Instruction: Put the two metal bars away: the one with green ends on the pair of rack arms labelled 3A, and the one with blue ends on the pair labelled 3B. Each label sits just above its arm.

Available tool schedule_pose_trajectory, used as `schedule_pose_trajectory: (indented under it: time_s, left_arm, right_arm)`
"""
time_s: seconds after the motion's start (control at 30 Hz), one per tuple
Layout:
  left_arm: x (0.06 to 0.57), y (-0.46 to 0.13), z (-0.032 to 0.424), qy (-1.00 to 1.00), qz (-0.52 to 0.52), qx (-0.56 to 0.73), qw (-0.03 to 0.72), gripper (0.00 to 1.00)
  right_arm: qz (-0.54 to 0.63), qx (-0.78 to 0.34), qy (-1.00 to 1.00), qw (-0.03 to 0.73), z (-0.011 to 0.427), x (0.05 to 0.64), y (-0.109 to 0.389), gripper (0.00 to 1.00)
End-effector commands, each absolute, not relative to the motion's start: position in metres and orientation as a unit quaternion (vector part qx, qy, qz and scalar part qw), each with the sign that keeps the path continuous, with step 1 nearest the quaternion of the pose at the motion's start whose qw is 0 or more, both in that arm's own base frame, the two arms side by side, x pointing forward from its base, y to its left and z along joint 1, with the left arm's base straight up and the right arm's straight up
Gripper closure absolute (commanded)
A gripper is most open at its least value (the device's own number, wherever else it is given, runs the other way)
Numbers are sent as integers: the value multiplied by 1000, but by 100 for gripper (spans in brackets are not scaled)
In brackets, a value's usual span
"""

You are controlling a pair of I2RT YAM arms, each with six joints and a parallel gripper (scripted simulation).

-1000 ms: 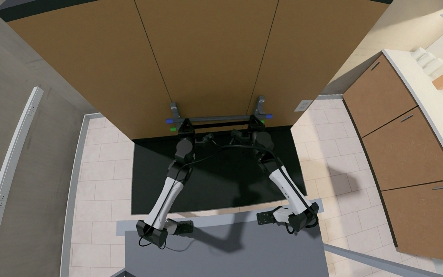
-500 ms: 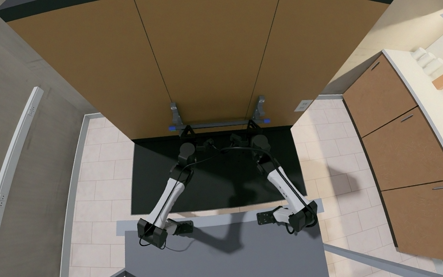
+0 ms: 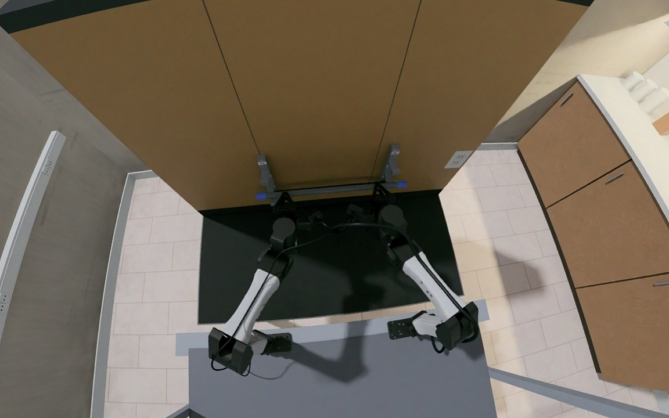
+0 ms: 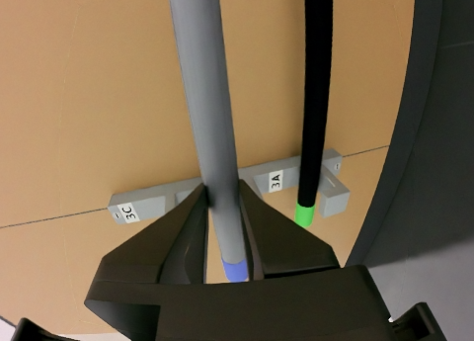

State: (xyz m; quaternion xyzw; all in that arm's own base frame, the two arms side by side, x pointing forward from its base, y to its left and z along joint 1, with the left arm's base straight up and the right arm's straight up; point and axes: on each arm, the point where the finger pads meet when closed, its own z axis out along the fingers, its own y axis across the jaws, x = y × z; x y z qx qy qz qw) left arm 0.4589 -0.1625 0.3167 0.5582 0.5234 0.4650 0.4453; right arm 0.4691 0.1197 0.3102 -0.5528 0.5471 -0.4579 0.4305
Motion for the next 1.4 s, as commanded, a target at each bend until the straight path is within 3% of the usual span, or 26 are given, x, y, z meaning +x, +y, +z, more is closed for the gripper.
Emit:
schedule_pose_trajectory:
  time_s: [0.0, 1.37]
  left_arm:
    - [458, -162, 373, 493, 499, 503, 504, 100]
    - [458, -162, 392, 493, 499, 503, 504, 100]
  right_arm:
    - [-504, -498, 504, 495, 381, 465, 121, 100]
    - [-504, -498, 504, 495, 391, 465, 121, 100]
